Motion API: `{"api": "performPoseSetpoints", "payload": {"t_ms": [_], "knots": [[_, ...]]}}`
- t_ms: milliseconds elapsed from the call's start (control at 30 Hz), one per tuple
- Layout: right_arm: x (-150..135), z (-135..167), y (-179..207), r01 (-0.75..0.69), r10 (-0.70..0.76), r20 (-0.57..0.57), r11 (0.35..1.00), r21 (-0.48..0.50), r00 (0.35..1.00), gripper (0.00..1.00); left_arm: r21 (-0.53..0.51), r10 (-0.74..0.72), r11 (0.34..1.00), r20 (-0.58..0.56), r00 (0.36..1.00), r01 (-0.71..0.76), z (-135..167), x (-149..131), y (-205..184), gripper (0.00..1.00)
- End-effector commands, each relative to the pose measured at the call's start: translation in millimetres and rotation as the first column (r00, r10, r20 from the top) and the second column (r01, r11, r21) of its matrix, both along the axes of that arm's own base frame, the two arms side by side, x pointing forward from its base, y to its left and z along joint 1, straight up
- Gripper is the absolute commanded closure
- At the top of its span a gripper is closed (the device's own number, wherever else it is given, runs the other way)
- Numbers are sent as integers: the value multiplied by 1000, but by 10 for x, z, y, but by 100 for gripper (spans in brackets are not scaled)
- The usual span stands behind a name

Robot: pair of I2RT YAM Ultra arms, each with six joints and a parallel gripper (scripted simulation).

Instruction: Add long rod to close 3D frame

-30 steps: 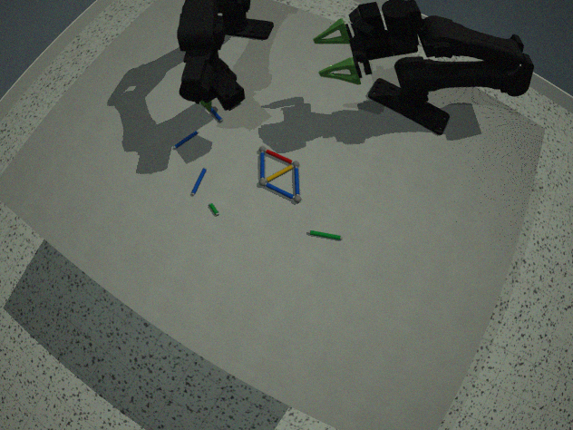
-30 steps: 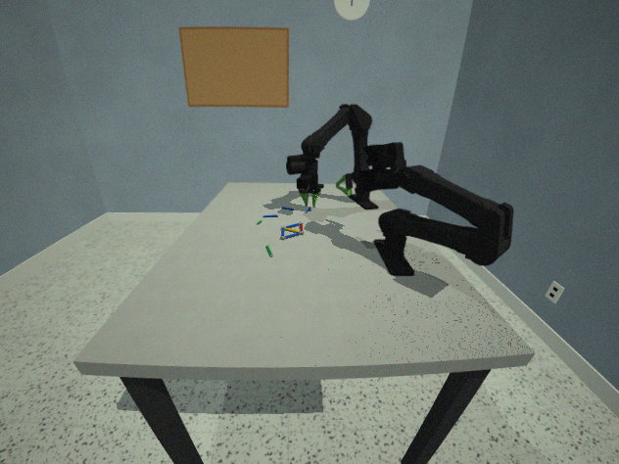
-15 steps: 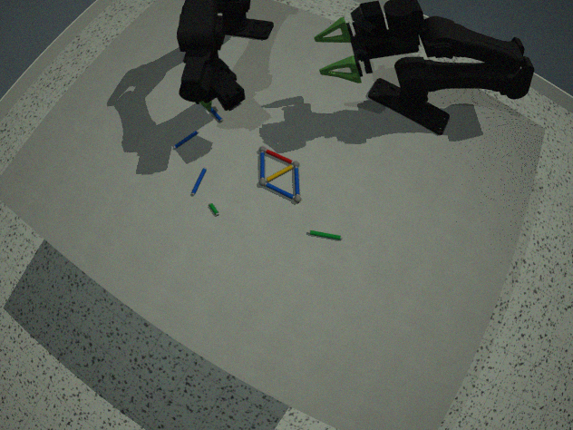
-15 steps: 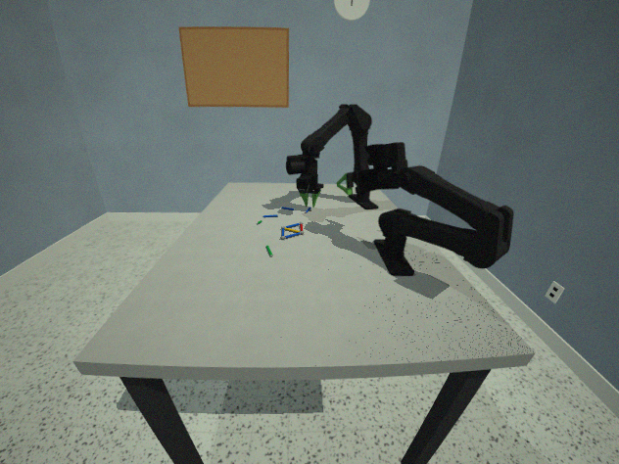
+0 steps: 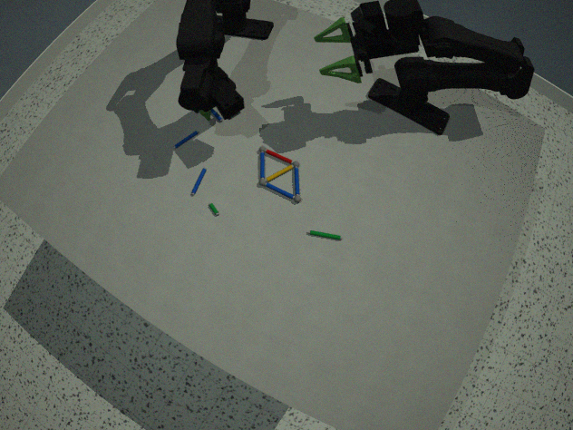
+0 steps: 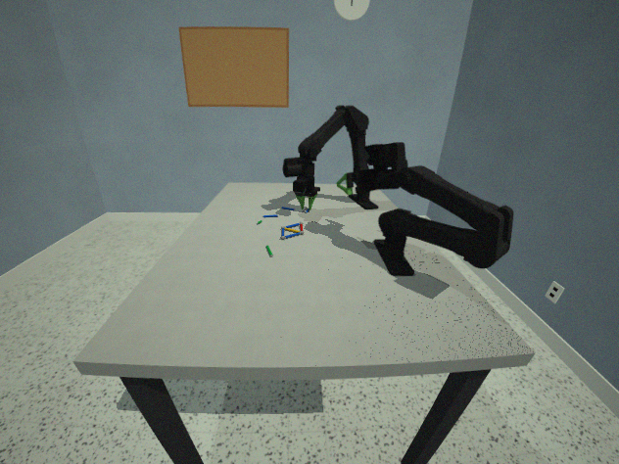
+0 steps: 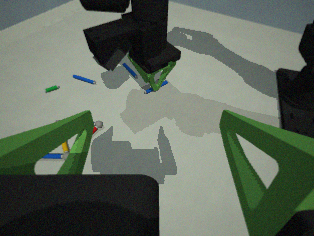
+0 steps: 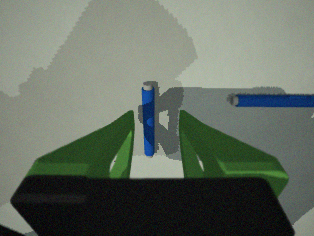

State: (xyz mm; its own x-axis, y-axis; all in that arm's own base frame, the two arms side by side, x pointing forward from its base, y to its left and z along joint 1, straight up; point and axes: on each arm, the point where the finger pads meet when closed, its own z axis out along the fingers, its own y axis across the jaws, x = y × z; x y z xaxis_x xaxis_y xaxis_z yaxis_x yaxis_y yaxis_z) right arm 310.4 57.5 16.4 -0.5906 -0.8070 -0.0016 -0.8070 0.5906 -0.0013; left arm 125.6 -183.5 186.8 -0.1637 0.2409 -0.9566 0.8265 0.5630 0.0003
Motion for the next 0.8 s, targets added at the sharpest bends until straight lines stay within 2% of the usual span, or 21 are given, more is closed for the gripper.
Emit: {"api": "performPoseSetpoints", "payload": {"t_ms": [0, 300, 333, 533, 767], "knots": [[10, -76, -52, 12, -12, 1, 1000, 0, 1000, 67, -37, -3, 999, 24, 1000, 4, 111, -11, -6, 0], [-4, -76, -54, 12, -12, -4, 1000, -1, 1000, 67, -37, -3, 999, 24, 1000, 4, 111, -11, -6, 0], [-82, -74, -67, 16, -16, -36, 1000, -7, 999, 67, -27, 3, 1000, 17, 1000, -2, 85, -4, 9, 0], [-122, 189, -41, 13, -13, -10, 1000, -2, 1000, 67, -20, 3, 1000, 11, 1000, -3, 66, -3, 2, 0], [-67, 218, -29, 9, -9, 18, 1000, 3, 1000, 67, -28, 1, 1000, 16, 1000, -1, 85, -10, 5, 0]]}}
